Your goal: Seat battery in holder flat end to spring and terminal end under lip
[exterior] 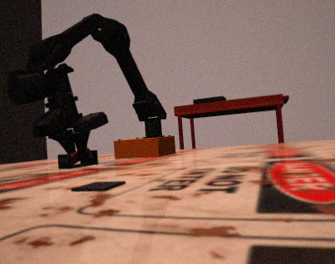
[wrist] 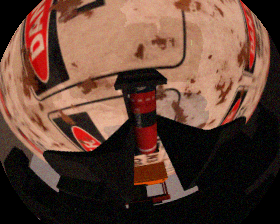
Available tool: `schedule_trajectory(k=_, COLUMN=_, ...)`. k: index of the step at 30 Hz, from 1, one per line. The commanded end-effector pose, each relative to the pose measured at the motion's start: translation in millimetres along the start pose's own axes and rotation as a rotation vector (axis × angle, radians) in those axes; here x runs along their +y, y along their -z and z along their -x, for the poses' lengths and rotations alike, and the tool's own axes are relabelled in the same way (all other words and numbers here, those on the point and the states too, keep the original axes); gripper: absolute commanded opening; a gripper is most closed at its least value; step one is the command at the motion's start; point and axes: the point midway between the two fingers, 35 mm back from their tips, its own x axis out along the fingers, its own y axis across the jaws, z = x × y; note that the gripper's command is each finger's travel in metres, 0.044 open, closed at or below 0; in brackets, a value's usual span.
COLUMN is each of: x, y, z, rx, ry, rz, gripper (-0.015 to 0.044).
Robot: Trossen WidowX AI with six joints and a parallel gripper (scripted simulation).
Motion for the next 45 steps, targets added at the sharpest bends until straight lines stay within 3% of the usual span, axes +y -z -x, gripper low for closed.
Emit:
schedule_trajectory(k=1, x=-0.3, y=-6.3, z=-0.7, rx=-0.047, ry=-0.001, rz=0.005, gripper=0.0084)
schedule_trajectory(k=45, x=0.0, y=1.9, z=-7.4, rx=-0.212, ry=0.001, rz=0.011, gripper=0.0084)
